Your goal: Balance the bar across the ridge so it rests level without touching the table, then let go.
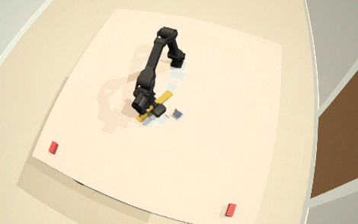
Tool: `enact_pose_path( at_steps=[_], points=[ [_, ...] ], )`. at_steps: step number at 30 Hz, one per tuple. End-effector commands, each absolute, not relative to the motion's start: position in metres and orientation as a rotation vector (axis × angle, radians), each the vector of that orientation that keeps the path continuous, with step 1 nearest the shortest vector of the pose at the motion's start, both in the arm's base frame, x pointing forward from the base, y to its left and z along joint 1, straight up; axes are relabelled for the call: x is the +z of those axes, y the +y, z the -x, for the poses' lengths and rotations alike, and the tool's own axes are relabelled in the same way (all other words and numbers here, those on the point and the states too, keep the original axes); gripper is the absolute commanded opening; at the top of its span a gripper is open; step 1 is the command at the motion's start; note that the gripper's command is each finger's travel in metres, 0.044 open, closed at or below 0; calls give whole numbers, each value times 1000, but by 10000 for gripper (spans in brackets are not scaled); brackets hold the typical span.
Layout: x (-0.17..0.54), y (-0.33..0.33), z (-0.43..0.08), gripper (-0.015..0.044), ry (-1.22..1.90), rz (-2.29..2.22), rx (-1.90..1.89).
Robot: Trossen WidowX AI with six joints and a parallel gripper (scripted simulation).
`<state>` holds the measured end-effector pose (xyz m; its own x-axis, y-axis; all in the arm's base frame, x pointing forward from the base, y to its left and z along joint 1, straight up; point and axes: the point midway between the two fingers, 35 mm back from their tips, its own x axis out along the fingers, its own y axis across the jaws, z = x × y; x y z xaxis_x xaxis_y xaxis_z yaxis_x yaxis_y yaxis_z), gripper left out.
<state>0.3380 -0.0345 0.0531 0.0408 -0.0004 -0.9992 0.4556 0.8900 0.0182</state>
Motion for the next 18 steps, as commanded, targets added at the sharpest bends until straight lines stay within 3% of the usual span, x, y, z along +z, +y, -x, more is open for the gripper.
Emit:
enact_pose_path(
  at_steps=[1, 3, 11, 15, 18],
  points=[
    [53, -34, -338, 210, 1499, -377, -362],
    [53, -34, -338, 157, 1499, -377, -362],
    [53, -34, -338, 104, 1499, -377, -362],
    [59, -35, -339, 0, 1499, -377, -362],
    [67, -35, -340, 0, 1499, -377, -362]
  ],
)
